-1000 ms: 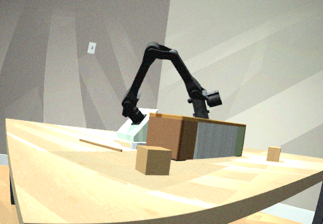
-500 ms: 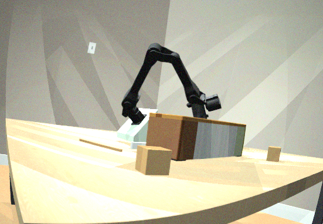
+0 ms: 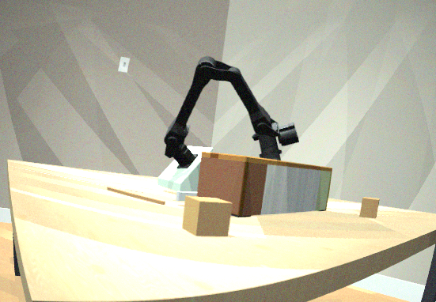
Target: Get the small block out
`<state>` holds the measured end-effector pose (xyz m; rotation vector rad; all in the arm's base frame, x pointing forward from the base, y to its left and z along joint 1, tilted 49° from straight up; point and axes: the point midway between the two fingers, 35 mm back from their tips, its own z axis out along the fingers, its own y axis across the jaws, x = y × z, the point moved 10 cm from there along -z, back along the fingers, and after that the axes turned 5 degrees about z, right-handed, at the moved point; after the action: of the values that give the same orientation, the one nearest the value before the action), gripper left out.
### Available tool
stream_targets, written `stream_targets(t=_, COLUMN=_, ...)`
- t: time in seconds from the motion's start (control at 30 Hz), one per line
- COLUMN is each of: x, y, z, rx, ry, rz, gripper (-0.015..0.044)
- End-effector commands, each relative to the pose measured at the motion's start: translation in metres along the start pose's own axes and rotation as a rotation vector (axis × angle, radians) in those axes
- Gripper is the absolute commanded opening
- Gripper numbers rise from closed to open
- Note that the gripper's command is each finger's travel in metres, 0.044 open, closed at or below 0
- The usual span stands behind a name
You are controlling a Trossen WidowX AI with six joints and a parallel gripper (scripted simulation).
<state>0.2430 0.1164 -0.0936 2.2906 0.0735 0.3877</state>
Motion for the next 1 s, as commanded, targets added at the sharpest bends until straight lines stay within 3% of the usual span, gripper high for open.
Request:
stream_targets(t=0.0, x=0.009, y=-0.003, z=-0.017, rx=0.011, ry=0.007, rz=0.007, gripper=0.0000)
stream_targets(t=0.33, x=0.020, y=-0.001, z=-0.046, rx=0.010, ry=0.002, rz=0.000, gripper=0.0000)
stream_targets(t=0.97, x=0.022, y=0.039, z=-0.130, rx=0.161, ry=0.049, rz=-0.297, gripper=0.0000)
